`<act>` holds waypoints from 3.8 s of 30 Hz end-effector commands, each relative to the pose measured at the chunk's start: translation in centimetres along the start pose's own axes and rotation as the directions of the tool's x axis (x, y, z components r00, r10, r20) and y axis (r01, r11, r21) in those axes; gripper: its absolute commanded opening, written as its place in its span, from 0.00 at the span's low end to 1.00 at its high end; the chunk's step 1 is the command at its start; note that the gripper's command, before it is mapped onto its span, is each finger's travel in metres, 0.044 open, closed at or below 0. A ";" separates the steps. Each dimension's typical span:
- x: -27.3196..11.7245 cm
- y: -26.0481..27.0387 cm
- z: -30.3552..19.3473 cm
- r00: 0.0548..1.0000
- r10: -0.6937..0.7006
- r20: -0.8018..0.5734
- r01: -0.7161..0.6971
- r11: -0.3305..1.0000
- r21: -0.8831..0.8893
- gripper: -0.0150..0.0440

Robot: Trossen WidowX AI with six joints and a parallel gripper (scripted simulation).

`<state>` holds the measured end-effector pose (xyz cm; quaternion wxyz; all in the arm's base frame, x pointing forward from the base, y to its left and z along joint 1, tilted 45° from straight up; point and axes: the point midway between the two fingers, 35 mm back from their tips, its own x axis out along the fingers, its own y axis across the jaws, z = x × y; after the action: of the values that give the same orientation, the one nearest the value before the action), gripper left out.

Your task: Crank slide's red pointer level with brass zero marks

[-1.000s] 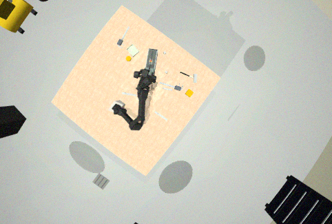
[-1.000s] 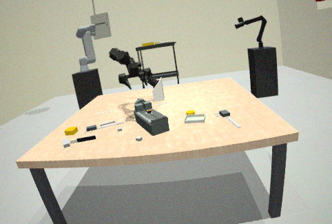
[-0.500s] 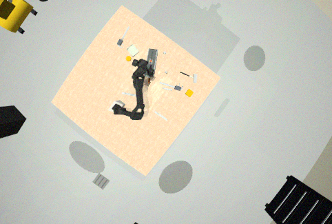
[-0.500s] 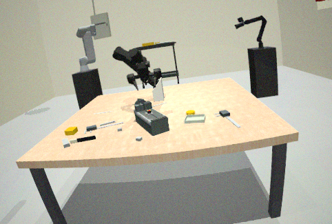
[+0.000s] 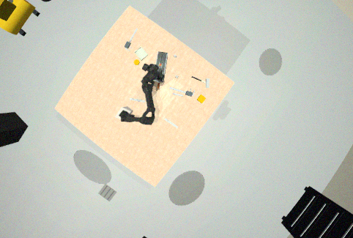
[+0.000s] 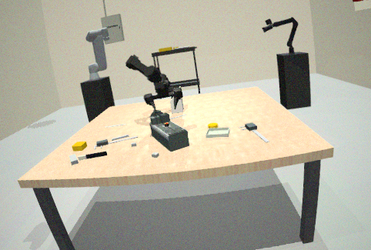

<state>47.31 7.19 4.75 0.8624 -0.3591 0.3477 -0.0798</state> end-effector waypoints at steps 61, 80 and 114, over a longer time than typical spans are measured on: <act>-7.7 -8.5 -6.8 0.966 0.256 -0.046 -0.257 0.911 -0.322 1.00; -3.9 -8.9 -11.0 0.967 0.252 -0.043 -0.252 0.911 -0.326 1.00; -0.5 -9.2 -14.5 0.967 0.250 -0.044 -0.250 0.911 -0.327 0.91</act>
<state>38.40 -7.55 4.17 0.7937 -0.4489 0.4014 0.0859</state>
